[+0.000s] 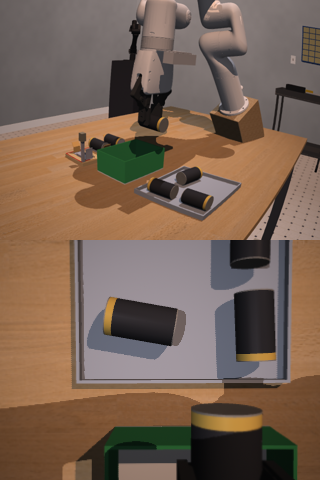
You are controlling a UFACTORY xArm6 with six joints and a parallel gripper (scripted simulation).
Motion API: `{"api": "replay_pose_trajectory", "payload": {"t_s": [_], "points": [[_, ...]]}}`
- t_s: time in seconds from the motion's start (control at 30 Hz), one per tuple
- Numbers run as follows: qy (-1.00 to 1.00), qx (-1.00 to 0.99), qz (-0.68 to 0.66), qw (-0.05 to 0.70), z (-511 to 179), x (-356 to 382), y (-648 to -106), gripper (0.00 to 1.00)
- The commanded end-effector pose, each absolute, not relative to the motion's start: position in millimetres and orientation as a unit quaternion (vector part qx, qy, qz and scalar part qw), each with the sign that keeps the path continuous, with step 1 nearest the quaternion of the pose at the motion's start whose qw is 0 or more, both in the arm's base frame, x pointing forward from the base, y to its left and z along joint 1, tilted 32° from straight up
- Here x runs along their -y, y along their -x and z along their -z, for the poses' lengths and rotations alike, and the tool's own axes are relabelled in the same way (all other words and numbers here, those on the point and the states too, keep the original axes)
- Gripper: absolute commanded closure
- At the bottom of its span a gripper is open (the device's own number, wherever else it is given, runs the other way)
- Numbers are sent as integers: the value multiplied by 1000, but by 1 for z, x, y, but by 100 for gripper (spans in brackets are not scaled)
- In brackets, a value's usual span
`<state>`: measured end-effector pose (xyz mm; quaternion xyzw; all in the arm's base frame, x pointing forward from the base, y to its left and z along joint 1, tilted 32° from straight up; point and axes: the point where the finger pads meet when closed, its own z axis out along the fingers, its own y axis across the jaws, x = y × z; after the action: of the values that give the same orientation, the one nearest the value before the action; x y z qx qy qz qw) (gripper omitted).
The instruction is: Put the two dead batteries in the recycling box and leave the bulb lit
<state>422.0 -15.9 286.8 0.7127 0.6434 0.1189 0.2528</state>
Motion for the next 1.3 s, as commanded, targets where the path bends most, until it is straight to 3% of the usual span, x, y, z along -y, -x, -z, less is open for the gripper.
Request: {"api": "replay_pose_trajectory", "payload": {"t_s": [0.0, 0.67, 1.27], "points": [[-710, -649, -125, 243, -303, 70, -430, 72], [-710, -649, -125, 243, -339, 207, -442, 72], [-710, -649, -125, 243, -343, 222, -443, 72]]}}
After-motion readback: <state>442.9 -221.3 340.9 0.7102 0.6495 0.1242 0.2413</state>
